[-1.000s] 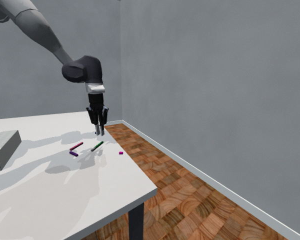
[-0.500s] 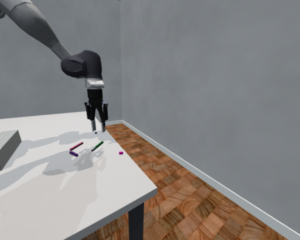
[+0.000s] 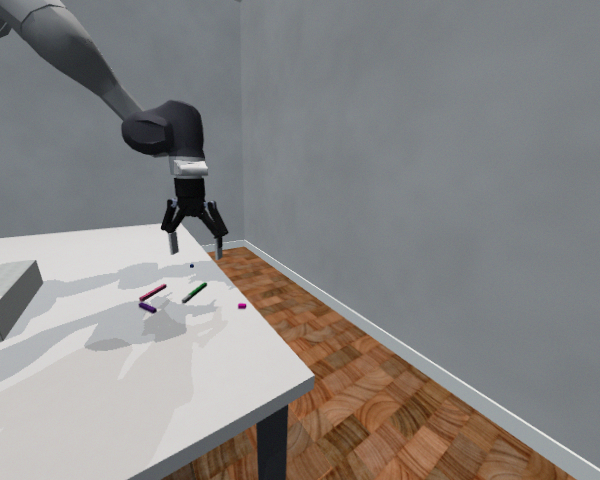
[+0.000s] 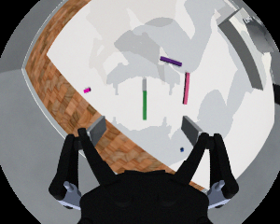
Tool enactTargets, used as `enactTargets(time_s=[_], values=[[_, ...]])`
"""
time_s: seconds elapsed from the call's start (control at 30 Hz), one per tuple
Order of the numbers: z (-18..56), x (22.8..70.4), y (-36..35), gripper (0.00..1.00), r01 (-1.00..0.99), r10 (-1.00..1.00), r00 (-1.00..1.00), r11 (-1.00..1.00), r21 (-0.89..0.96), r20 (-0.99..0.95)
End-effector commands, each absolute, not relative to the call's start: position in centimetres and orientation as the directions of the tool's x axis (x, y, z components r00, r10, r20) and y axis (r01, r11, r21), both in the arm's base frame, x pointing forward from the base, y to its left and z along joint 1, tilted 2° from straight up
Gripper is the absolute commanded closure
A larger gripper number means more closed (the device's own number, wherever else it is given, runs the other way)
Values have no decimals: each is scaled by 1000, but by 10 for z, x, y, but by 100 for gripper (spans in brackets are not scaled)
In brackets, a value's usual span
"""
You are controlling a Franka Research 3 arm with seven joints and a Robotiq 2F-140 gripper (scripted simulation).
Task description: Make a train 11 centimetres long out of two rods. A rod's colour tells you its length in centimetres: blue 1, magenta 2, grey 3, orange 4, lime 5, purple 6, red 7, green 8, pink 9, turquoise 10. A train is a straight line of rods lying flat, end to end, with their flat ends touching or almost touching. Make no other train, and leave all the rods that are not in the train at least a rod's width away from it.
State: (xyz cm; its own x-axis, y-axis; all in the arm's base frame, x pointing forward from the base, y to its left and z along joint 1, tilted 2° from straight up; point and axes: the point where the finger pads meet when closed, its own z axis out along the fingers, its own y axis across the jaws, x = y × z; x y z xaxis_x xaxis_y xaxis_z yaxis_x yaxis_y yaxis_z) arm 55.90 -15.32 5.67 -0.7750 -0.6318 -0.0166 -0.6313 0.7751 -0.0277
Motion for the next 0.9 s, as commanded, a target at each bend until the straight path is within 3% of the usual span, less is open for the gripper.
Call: enactTargets(time_s=[0.0,0.87], values=[[57,557,-153,0,-628,-628,-778,778,-25,-13],[122,556,-152,0,-628,-628,-778,778,-25,-13]])
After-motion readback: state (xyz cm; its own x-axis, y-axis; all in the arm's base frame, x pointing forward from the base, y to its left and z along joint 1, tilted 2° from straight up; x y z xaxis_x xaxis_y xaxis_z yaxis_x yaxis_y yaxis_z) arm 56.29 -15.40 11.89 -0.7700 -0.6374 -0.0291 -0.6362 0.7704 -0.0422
